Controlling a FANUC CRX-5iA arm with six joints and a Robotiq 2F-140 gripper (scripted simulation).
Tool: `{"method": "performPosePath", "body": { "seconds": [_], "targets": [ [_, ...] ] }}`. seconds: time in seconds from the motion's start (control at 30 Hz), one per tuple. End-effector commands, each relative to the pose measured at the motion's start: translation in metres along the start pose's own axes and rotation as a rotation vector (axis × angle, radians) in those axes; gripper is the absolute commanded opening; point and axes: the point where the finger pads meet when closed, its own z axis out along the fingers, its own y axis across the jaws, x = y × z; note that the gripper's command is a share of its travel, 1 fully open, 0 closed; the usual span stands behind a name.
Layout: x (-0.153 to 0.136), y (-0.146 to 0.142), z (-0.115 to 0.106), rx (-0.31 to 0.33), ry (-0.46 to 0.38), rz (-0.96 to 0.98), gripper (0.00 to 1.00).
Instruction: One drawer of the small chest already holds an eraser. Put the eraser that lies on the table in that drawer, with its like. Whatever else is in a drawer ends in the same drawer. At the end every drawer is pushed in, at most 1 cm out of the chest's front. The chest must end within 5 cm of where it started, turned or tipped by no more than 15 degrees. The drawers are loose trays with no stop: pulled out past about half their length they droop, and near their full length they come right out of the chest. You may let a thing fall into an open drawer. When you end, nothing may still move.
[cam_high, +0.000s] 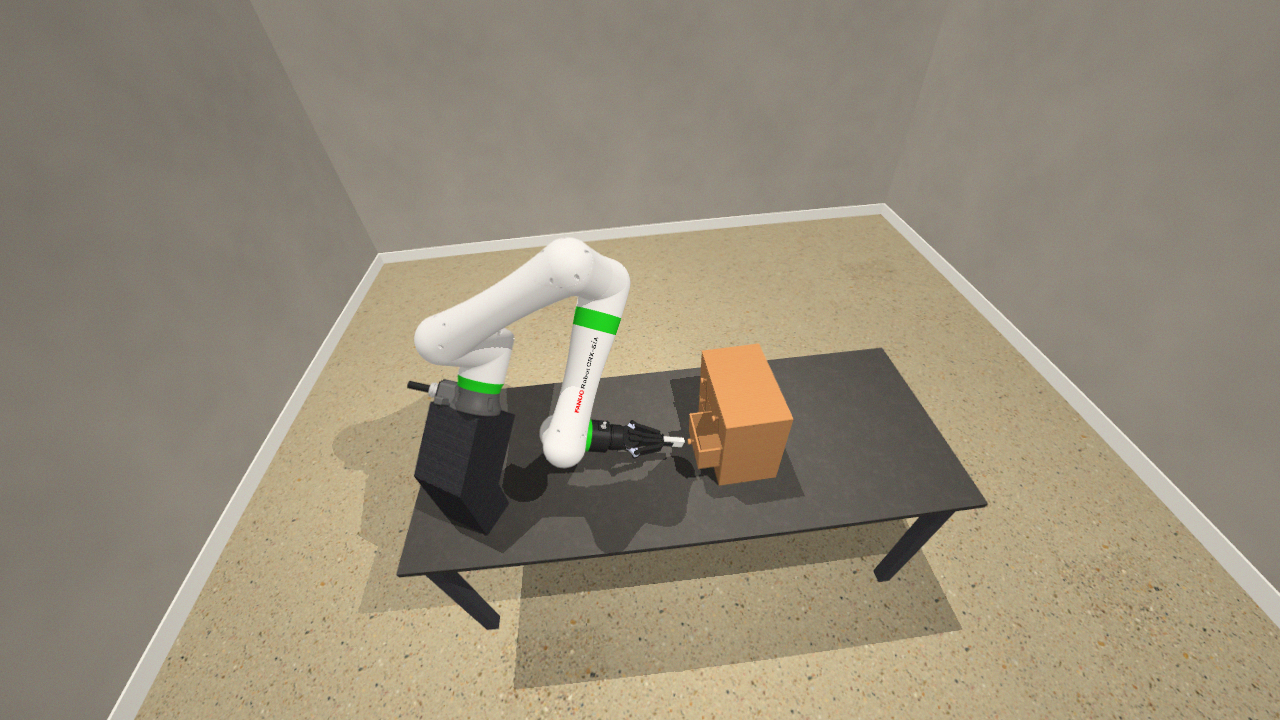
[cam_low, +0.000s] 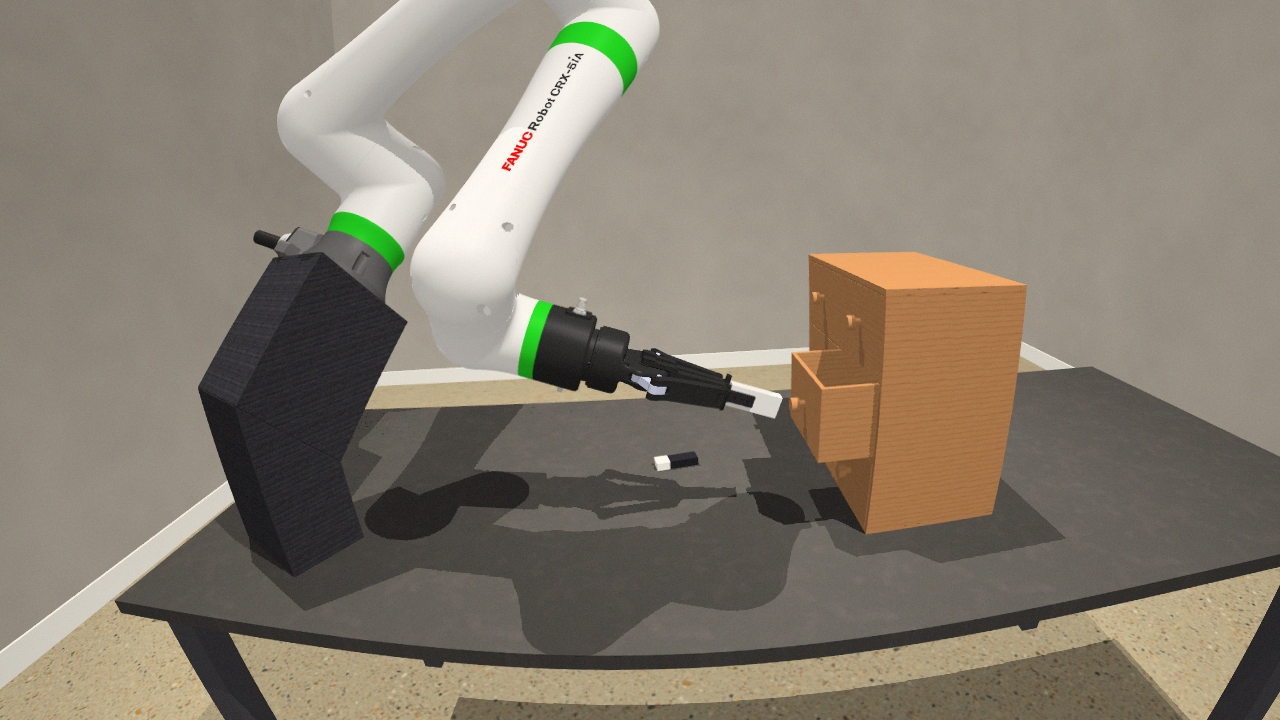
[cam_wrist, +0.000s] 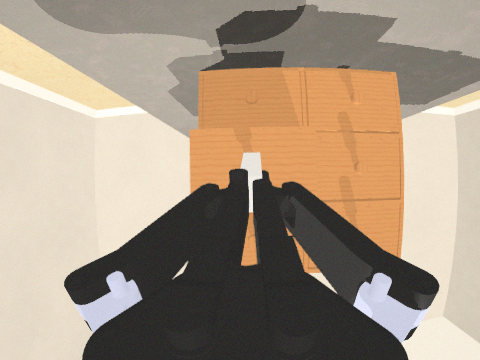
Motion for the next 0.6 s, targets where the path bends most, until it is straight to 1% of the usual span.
{"method": "performPosePath", "body": {
  "seconds": [0.0,0.57],
  "targets": [
    [-0.001,0.000,0.004,0.000,0.000,0.000,0.00],
    [-0.011,0.000,0.030,0.000,0.000,0.000,0.00]
  ]
}}
